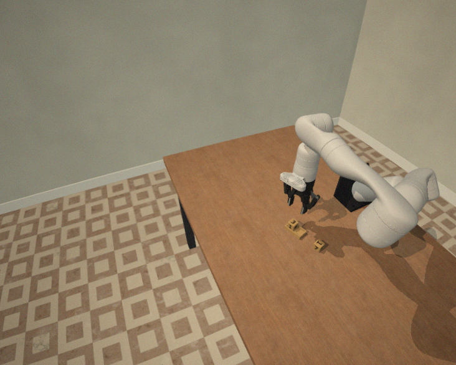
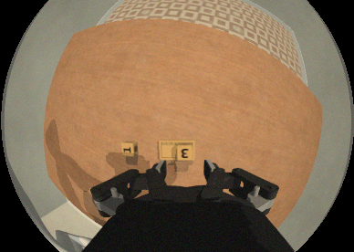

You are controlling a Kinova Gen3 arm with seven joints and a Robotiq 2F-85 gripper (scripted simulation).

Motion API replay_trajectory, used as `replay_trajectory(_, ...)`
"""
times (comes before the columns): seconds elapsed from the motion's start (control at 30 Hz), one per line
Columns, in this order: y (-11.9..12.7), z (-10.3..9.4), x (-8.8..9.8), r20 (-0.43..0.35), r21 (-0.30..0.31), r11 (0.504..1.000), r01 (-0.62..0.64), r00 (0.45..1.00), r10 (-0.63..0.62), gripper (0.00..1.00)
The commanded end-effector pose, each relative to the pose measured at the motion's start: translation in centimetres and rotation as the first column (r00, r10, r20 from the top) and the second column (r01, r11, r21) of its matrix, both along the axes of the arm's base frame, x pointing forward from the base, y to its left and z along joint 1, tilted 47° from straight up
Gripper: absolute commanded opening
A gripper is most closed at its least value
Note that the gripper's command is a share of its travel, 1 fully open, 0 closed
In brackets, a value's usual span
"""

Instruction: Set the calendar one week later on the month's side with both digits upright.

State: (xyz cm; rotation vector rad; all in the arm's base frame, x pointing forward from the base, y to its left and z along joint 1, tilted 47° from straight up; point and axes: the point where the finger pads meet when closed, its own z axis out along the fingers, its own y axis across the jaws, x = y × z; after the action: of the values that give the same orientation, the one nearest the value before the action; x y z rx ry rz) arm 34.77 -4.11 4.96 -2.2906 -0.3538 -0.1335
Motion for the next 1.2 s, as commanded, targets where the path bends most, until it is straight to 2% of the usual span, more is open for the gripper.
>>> replay_trajectory(0.0, -0.11, 0.05, 0.04, 0.002, -0.001, 1.0, 0.002, 1.0, -0.002, 1.0)
replay_trajectory(0.77, -0.08, 0.08, 0.03, 0.005, -0.001, 1.0, -0.001, 1.0, 0.001, 1.0)
replay_trajectory(1.17, 0.45, 0.56, -0.01, 0.076, -0.004, 0.998, -0.063, 0.995, 0.063, 1.0)
